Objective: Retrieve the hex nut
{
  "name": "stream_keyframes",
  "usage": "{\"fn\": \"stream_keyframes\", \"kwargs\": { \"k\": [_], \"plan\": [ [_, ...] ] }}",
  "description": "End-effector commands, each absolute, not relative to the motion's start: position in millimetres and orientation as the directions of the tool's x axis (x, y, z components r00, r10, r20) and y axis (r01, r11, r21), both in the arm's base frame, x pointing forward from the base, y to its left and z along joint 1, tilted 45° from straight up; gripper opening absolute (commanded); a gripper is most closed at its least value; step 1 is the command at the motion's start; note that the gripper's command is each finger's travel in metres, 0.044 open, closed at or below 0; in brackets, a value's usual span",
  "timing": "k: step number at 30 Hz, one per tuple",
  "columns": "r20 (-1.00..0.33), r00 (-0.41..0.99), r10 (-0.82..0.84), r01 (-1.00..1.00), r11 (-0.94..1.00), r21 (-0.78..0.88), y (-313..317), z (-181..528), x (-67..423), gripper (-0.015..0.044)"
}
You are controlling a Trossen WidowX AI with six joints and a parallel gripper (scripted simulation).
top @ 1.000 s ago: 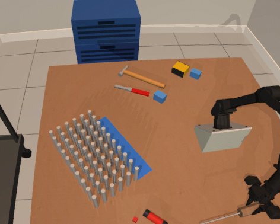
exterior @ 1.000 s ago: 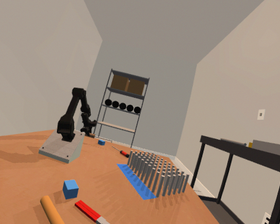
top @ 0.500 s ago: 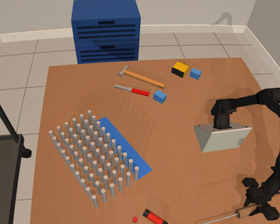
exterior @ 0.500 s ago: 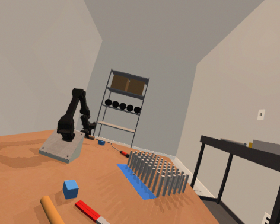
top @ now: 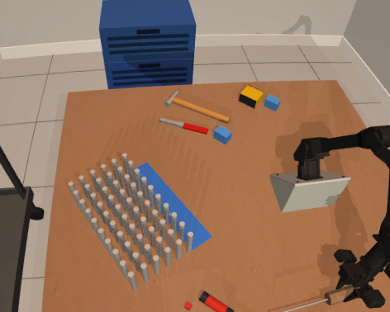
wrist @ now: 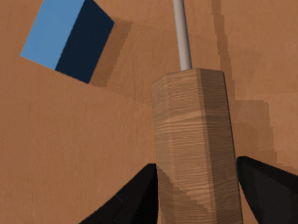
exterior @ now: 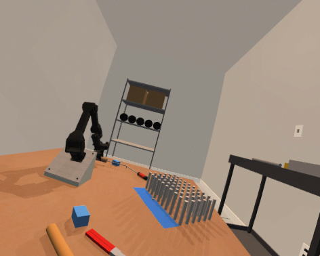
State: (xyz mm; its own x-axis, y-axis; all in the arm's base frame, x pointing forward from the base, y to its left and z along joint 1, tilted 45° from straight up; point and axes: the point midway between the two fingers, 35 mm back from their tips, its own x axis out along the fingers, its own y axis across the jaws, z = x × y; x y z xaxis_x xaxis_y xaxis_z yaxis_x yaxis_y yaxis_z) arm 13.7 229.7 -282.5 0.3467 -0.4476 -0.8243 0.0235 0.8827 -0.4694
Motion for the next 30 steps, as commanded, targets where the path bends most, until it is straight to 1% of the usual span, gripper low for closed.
{"fn": "stream_keyframes", "kwargs": {
  "k": [1,15,30],
  "plan": [
    [-0.828,0.346,-0.441,0.026,0.887,-0.462,227,-285,13,0.0000],
    [-0.828,0.346,-0.442,0.026,0.886,-0.462,212,-296,13,0.0000],
    [-0.824,0.347,-0.448,0.023,0.882,-0.470,213,-294,13,0.0394]
  ]
}}
